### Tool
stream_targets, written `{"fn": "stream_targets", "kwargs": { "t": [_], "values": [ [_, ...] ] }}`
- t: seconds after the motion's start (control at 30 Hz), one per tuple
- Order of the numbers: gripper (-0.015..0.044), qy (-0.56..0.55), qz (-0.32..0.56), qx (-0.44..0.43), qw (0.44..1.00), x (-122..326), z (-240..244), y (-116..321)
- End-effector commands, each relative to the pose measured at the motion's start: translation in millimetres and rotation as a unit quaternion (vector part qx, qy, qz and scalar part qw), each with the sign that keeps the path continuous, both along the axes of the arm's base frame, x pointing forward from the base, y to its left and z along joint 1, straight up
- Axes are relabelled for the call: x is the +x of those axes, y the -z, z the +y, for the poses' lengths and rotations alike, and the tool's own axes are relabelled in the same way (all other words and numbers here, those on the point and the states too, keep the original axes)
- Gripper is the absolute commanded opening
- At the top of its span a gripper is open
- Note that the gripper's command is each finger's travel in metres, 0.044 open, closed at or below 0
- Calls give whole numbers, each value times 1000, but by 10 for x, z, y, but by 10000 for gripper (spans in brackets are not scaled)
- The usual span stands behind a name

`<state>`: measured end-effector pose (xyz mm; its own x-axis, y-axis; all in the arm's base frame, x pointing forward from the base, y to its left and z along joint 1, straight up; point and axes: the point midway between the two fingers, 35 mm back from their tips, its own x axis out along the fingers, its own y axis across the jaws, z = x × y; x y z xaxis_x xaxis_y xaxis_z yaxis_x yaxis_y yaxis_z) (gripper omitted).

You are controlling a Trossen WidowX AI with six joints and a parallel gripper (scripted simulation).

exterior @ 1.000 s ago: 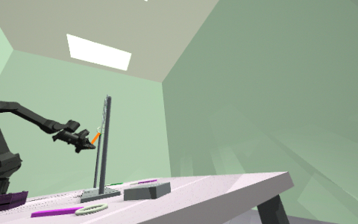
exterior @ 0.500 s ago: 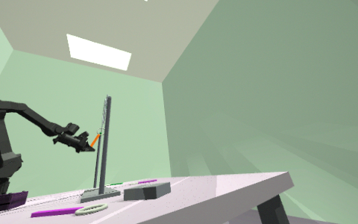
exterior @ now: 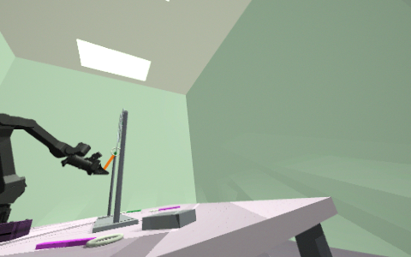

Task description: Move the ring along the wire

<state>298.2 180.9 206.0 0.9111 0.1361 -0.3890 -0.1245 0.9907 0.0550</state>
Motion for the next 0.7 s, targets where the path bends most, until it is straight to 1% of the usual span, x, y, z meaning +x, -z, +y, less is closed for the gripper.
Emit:
{"fn": "stream_targets", "kwargs": {
  "t": [0.0,0.67],
  "values": [
    [-150,2,-1,4,1000,5,49,-6],
    [-150,2,-2,6,1000,4,253,-9]
  ]
}}
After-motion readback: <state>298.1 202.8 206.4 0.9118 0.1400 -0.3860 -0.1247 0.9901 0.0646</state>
